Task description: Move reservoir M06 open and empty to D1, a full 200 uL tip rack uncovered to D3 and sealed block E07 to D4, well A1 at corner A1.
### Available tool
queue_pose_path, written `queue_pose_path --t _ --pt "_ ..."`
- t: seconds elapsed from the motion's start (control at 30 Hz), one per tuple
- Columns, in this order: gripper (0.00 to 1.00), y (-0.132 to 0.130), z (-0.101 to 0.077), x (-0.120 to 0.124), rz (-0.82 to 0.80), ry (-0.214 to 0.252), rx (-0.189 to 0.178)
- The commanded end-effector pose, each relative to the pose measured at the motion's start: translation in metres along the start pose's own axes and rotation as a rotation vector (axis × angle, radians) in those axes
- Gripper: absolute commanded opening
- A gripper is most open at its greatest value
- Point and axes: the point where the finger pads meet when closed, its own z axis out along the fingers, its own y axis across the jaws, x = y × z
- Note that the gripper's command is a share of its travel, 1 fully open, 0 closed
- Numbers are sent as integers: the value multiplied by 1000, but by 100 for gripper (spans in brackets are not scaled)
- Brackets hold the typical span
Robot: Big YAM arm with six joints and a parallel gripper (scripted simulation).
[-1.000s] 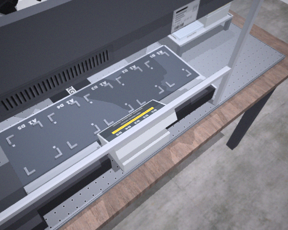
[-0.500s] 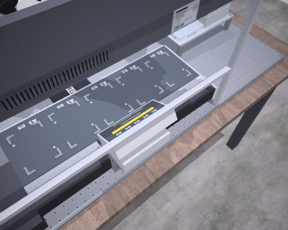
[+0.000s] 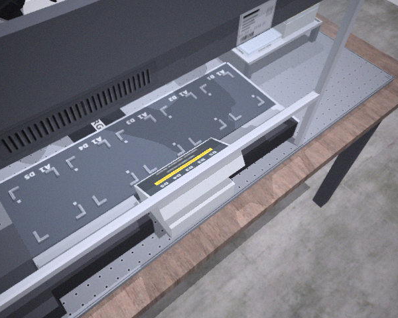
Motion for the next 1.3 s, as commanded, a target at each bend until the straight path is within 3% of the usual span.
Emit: queue_pose_path --t 0.0,1.27 --pt "0 10 -11 -18 -23 -27 0" --pt "0 8 -10 -96 -21 -26 6"
